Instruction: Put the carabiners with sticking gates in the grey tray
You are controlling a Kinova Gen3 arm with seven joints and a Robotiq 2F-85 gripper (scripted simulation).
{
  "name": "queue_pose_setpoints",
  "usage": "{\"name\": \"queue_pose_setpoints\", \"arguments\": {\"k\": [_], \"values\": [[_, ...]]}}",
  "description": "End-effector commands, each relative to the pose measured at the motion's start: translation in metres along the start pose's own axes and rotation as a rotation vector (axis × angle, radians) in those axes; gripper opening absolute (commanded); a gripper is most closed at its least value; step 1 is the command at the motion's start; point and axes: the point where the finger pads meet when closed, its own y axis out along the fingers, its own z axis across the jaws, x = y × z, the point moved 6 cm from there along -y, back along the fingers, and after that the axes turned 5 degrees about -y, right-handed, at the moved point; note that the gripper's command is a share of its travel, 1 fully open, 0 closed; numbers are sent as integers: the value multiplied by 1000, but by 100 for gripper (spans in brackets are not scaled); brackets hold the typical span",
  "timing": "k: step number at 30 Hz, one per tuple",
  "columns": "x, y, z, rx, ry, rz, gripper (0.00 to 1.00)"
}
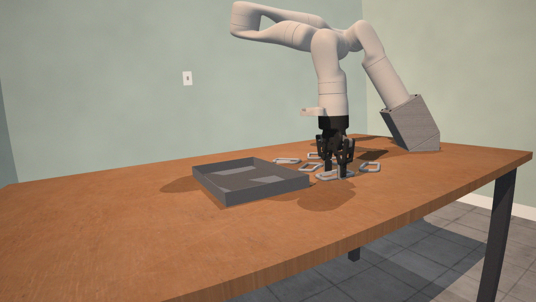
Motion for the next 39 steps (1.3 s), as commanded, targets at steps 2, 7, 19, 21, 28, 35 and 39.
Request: {"name": "queue_pose_setpoints", "arguments": {"k": [2,7,19,21,28,35,39], "values": [[0,0,0,-1,0,0,63],[0,-1,0,-1,0,1,61],[0,-1,0,-1,0,1,61],[-1,-1,0,-1,0,2,61],[-1,-1,0,-1,0,2,61],[-1,-1,0,-1,0,2,61],[-1,-1,0,-1,0,2,59]]}}
